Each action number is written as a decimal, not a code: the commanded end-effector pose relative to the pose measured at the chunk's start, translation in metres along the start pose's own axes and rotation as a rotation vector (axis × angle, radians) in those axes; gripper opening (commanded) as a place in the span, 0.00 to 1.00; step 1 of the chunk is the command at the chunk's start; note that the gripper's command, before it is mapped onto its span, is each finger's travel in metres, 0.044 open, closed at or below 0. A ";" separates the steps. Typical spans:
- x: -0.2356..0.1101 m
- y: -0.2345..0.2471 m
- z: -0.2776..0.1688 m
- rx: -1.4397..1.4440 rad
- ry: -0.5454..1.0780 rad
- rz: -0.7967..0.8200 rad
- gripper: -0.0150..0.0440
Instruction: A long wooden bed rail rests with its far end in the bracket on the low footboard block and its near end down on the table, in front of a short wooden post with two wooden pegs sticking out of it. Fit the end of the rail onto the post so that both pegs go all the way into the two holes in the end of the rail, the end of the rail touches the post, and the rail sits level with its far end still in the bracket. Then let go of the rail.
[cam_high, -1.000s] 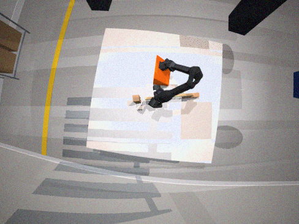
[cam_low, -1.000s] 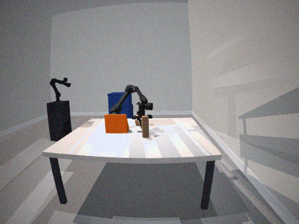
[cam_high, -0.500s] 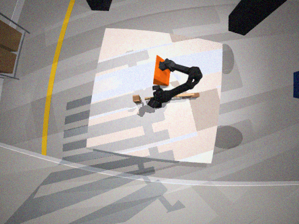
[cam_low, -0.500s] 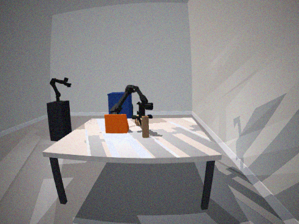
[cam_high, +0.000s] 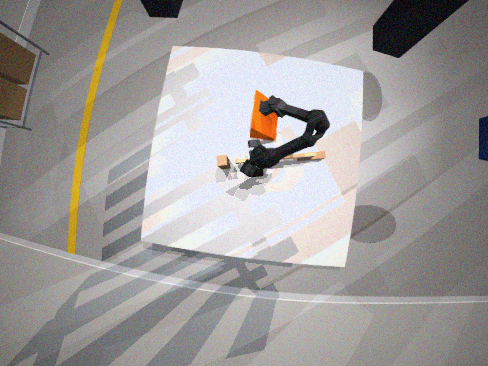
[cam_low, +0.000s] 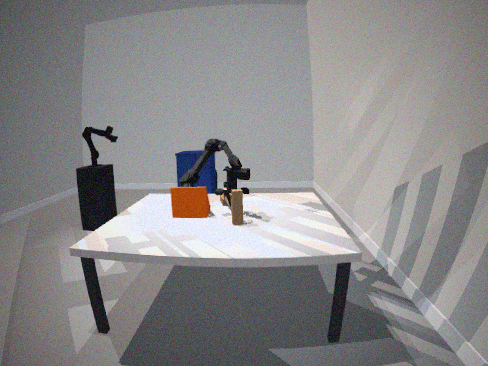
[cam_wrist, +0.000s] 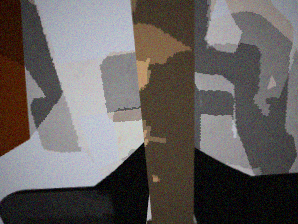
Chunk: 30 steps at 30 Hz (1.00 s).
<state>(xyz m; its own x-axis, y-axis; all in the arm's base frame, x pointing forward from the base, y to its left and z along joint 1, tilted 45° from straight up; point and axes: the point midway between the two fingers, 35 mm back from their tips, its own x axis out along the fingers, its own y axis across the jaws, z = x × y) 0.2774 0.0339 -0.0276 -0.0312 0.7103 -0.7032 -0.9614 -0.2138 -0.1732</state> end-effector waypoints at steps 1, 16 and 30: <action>-0.002 -0.002 -0.003 -0.003 0.007 -0.007 0.25; -0.003 -0.002 -0.007 -0.003 0.007 -0.007 0.25; -0.003 -0.002 -0.011 -0.004 0.007 -0.007 0.25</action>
<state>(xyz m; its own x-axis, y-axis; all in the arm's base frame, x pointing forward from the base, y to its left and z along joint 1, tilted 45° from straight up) 0.2799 0.0277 -0.0334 -0.0303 0.7095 -0.7041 -0.9614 -0.2135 -0.1737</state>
